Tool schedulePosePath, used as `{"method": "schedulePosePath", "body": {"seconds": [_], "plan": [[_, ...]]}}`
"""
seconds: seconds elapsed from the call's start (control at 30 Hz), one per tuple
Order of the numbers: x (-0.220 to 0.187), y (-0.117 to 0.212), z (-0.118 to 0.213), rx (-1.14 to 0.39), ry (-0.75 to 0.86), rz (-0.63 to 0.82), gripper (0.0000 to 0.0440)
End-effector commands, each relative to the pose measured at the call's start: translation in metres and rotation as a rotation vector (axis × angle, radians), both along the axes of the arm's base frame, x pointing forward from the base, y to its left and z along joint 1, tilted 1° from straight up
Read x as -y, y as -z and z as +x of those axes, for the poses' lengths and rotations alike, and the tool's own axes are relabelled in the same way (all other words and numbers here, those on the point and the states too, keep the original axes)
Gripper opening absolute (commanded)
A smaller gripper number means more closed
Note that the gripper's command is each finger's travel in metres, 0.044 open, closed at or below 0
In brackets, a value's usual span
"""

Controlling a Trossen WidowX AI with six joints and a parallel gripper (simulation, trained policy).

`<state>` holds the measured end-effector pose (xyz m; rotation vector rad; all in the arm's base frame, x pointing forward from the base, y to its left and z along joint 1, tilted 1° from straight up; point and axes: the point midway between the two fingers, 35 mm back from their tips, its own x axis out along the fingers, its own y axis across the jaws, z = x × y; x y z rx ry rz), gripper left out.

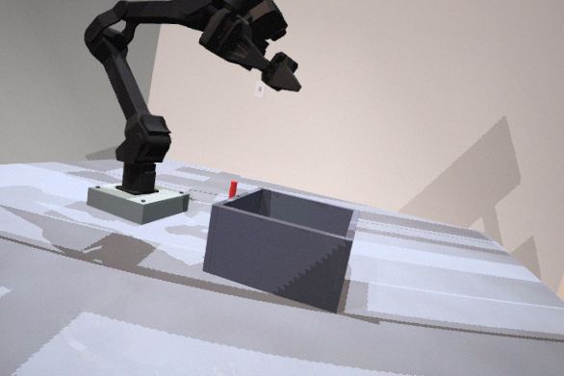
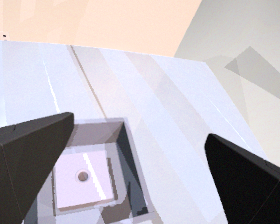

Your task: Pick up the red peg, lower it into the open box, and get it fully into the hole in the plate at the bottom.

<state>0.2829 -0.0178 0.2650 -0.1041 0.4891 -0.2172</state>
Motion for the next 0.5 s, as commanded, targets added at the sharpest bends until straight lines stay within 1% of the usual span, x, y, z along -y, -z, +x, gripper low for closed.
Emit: {"method": "schedulePosePath", "body": {"seconds": [0.0,0.07,0.47], "plan": [[-0.002,0.004,-0.002,-0.016,0.001,0.019,0.0417],[-0.009,0.013,-0.006,-0.058,0.004,0.069,0.0440],[-0.057,0.066,-0.038,-0.341,0.091,0.348,0.0440]]}}
